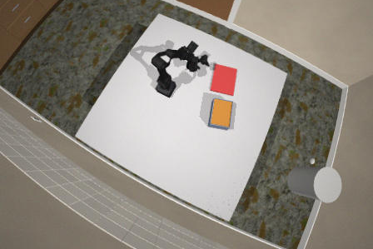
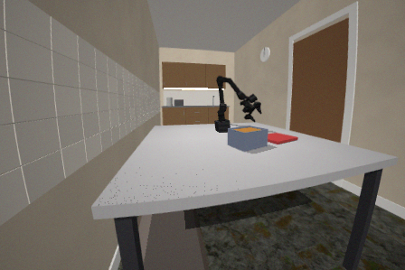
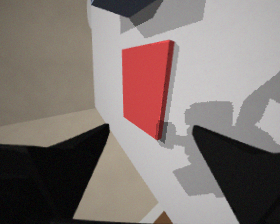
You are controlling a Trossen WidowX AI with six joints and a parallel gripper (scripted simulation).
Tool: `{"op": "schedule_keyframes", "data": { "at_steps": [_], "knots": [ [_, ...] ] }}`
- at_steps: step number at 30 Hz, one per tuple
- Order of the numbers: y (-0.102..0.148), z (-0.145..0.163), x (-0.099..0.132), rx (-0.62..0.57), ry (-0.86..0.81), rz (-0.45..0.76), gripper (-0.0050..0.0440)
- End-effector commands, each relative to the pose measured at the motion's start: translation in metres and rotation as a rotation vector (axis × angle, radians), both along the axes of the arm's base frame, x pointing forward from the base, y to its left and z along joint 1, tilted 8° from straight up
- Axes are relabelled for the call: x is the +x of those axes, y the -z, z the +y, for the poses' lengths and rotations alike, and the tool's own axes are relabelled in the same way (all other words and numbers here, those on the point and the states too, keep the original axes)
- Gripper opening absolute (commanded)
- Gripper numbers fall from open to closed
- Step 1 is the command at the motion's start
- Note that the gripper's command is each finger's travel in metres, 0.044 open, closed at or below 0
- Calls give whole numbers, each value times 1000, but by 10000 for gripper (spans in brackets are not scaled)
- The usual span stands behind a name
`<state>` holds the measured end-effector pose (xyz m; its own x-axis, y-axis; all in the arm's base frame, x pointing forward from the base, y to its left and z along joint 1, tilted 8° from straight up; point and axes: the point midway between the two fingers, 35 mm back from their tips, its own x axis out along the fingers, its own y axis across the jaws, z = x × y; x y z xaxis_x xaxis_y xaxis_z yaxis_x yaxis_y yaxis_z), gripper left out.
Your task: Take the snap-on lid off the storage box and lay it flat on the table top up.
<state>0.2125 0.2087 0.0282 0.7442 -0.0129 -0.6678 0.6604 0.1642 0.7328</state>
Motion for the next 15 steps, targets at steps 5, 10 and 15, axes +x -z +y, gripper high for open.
{"op": "schedule_keyframes", "data": {
  "at_steps": [5, 10, 15],
  "knots": [
    [0, -1, 0, 3, 5, -3, 440],
    [0, -1, 0, 3, 5, -3, 440],
    [0, -1, 0, 3, 5, -3, 416]
  ]
}}
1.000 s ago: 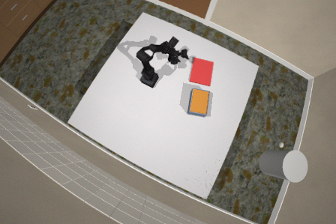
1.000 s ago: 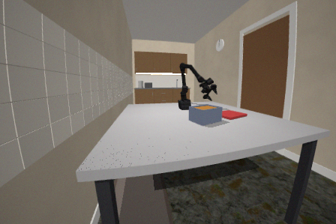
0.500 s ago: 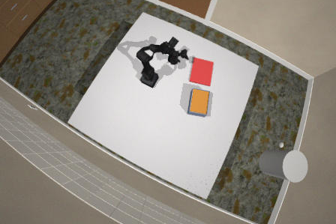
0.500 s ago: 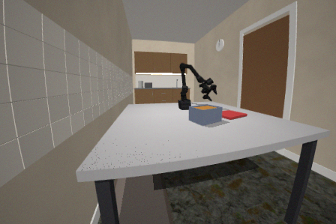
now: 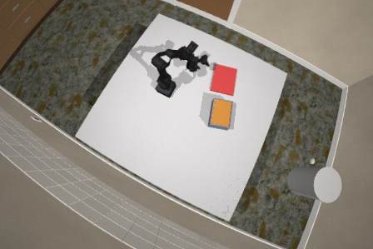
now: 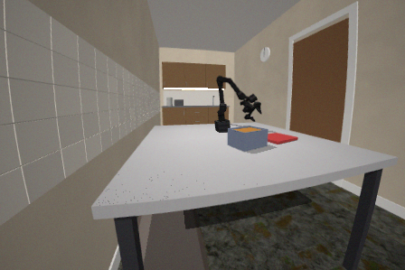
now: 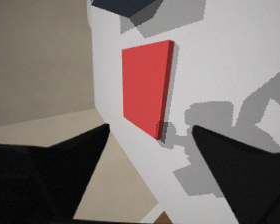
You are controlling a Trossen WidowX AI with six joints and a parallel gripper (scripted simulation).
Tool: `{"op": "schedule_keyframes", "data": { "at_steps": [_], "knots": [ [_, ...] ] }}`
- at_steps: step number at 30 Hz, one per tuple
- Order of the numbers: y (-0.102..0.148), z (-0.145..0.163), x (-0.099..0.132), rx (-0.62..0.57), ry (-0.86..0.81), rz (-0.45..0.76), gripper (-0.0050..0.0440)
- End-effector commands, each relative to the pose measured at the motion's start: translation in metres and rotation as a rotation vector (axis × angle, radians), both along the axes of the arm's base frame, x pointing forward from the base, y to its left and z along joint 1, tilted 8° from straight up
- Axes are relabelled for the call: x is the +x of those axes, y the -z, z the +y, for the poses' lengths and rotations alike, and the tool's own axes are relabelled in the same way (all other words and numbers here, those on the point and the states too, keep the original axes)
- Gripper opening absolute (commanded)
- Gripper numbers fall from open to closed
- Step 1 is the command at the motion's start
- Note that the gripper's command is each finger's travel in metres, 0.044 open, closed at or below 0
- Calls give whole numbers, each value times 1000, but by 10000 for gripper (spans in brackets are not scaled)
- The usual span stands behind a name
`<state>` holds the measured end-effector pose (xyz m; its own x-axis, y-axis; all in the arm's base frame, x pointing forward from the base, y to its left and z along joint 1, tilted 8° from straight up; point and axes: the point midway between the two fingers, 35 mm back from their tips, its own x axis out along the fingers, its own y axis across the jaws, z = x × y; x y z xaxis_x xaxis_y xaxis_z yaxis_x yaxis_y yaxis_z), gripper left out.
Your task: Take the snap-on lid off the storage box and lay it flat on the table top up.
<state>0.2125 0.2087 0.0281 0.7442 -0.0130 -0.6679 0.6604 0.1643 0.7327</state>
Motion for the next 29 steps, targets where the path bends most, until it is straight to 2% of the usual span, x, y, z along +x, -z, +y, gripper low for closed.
{"op": "schedule_keyframes", "data": {
  "at_steps": [1, 12, 14, 19, 29],
  "knots": [
    [0, -1, 0, 3, 5, -3, 392],
    [0, -1, 0, 3, 5, -3, 128],
    [0, -1, 0, 3, 5, -3, 128],
    [0, -1, 0, 3, 5, -3, 8],
    [0, -1, 0, 3, 5, -3, 0]
  ]
}}
